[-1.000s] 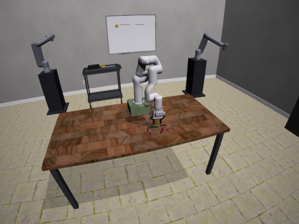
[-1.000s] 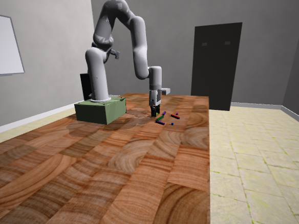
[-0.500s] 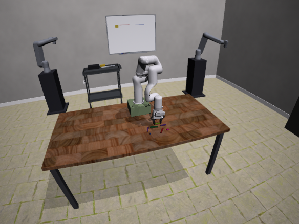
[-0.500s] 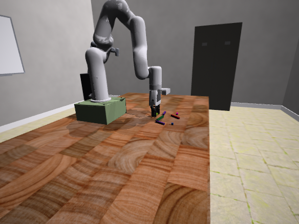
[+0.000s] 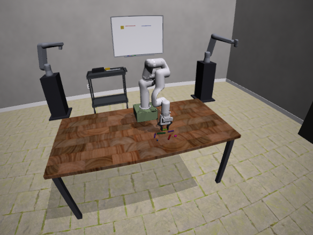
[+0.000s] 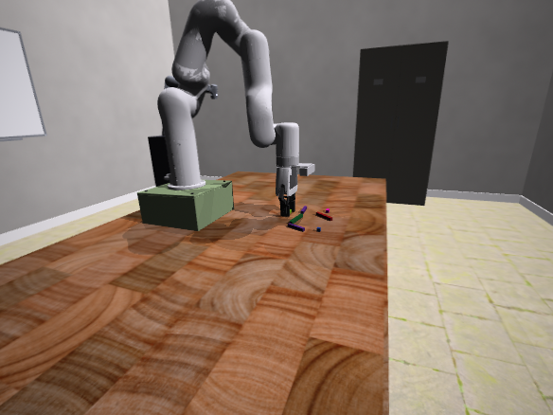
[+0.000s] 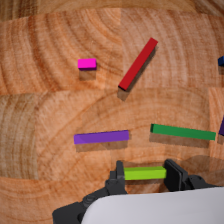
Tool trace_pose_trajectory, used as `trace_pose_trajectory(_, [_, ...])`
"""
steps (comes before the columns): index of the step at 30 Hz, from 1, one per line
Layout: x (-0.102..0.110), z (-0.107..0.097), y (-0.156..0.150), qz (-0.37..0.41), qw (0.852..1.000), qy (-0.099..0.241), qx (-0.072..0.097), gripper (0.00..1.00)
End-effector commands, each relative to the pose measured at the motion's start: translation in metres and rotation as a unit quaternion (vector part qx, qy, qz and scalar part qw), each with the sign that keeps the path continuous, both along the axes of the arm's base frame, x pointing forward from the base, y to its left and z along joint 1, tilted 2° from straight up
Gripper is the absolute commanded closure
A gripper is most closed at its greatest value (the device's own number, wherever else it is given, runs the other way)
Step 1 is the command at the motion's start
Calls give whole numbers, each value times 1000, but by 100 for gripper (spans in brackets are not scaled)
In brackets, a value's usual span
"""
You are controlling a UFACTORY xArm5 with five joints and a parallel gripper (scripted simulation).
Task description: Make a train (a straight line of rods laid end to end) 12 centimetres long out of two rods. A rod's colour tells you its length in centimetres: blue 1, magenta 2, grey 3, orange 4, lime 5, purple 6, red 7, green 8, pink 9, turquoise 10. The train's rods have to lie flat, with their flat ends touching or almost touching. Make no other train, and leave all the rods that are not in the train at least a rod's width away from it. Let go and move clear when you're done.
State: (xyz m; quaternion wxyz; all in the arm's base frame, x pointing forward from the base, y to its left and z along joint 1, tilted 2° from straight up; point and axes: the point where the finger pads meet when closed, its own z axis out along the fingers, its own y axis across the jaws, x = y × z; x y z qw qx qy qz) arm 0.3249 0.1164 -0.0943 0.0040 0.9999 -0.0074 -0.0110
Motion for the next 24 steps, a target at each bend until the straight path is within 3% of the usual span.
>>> trace_pose_trajectory(1, [1,1,0,0,1000,-1,0,50])
trace_pose_trajectory(20, [1,1,0,0,1000,-1,0,50])
trace_pose_trajectory(24, [2,10,-1,0,1000,-1,0,50])
